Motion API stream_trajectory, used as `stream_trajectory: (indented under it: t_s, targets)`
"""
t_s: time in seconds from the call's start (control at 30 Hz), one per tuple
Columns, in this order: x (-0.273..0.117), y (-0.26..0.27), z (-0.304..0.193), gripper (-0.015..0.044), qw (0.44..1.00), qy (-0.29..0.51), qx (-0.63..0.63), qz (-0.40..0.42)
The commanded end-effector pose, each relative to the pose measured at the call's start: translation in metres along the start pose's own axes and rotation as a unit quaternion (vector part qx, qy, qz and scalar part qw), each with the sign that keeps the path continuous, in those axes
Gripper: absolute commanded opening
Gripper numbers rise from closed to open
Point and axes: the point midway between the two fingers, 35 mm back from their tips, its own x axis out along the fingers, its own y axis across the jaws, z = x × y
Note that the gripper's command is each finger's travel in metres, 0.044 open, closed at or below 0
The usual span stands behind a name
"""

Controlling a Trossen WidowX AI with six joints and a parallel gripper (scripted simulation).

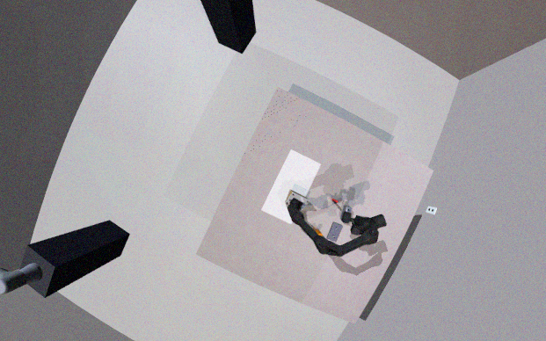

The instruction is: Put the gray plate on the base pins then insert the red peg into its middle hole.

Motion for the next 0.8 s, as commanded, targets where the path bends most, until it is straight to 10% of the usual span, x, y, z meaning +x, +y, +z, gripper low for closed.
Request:
stream_trajectory:
  t_s: [0.0, 0.77]
  targets:
    - [0.039, -0.002, 0.004, 0.0440, 1.000, -0.005, 0.002, -0.012]
    - [0.079, -0.002, 0.003, 0.0440, 1.000, -0.005, 0.002, -0.012]
